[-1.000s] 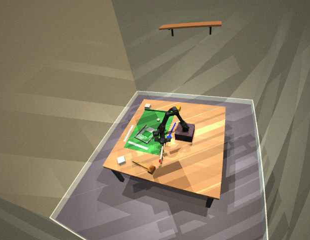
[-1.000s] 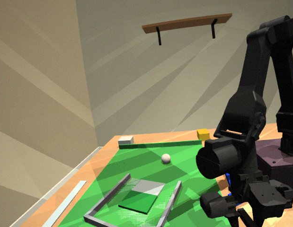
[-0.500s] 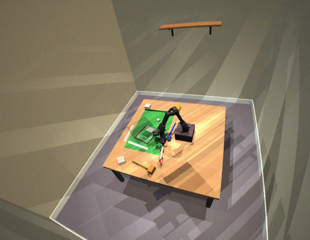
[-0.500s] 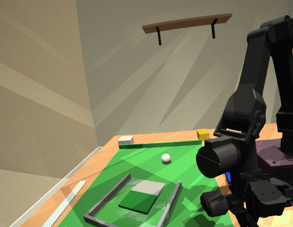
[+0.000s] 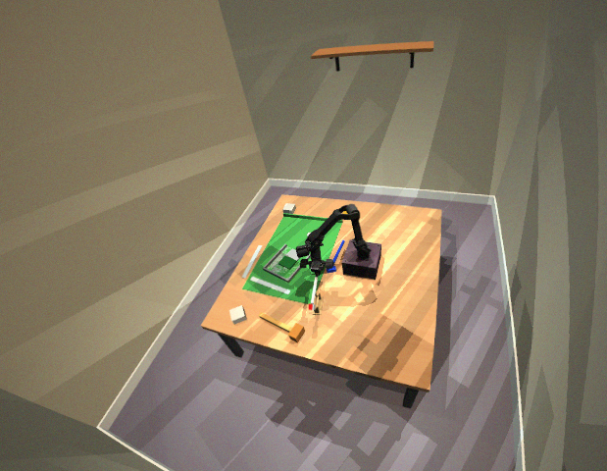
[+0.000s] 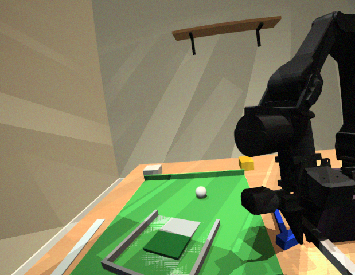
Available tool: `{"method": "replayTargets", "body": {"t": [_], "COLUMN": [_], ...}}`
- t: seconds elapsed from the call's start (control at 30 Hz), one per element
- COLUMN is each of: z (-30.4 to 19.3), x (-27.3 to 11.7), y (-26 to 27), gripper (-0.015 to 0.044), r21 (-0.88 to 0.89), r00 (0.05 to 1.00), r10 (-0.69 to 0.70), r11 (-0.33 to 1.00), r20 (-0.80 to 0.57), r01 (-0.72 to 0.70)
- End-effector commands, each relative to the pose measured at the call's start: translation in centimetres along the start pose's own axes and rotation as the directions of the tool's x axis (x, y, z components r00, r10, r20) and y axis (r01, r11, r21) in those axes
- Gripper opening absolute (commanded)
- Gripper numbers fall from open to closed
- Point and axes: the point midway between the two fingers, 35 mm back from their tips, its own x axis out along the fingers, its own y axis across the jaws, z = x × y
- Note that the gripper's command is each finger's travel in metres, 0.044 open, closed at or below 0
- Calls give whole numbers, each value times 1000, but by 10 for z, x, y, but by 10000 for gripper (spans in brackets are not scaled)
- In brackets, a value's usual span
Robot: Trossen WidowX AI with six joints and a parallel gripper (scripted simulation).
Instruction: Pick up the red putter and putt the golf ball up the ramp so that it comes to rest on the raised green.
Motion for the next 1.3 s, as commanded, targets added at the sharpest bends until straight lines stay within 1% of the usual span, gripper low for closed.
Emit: {"method": "replayTargets", "body": {"t": [0.0, 0.3, 0.6, 0.9, 1.27], "z": [-1, -43, -91, -135, -191], "x": [0, -14, -29, -41, -60], "y": [0, -19, -30, -29, -22], "gripper": [0, 0, 0, 0, 0], "r21": [4, 222, 445, 643, 827], "r00": [1000, 999, 996, 992, 985], "r10": [-1, -35, -62, -69, -75], "r11": [1000, 974, 891, 756, 536], "r20": [-1, -32, -70, -109, -157], "r01": [1, 41, 86, 124, 173]}}
